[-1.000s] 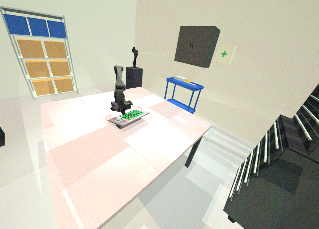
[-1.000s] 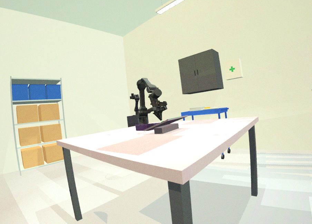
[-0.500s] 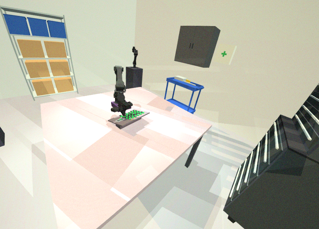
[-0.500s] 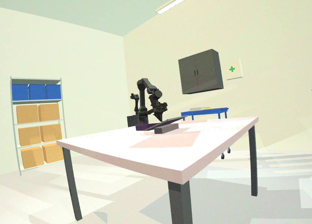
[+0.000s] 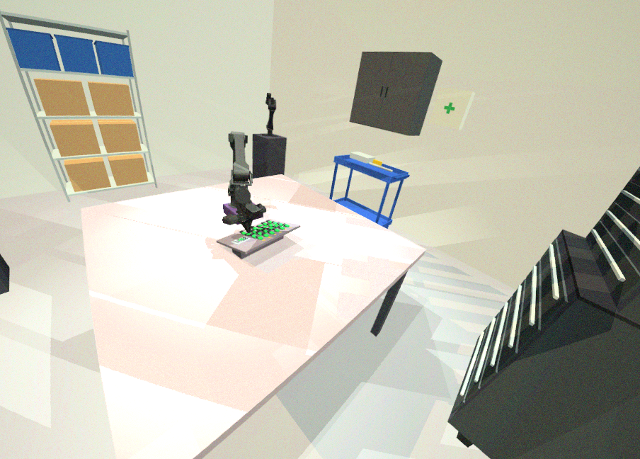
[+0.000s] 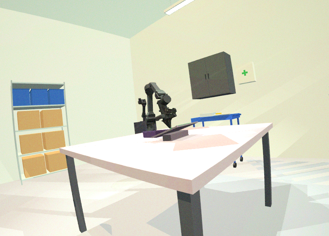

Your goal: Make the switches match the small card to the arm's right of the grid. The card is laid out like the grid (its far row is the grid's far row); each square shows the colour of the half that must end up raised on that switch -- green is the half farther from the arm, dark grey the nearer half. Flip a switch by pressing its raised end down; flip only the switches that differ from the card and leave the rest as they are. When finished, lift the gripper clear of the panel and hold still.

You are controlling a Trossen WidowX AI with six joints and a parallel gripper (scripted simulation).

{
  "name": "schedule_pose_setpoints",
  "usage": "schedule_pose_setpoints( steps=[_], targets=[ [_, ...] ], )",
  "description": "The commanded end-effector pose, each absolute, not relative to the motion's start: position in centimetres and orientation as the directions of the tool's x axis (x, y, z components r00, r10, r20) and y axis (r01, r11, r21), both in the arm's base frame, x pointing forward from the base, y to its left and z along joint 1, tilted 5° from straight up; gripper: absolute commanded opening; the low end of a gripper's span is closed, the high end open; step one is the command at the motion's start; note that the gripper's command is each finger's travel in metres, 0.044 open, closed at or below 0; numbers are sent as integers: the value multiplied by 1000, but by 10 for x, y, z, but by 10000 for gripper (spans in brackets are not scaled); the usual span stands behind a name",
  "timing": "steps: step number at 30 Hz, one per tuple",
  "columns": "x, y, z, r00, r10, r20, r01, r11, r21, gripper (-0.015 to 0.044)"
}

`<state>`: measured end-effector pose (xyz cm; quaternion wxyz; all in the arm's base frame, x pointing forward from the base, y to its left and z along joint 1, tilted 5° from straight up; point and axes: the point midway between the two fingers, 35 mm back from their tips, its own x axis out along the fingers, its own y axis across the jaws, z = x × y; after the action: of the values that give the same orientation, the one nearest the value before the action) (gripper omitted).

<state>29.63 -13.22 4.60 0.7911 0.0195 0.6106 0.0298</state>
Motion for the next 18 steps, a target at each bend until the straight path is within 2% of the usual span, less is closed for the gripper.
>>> schedule_pose_setpoints(
  steps=[1,18],
  targets=[
    [296,-133,45,250,66,-966,-20,998,63,0],
    [297,-133,43,251,66,-966,-20,998,63,0]
  ],
)
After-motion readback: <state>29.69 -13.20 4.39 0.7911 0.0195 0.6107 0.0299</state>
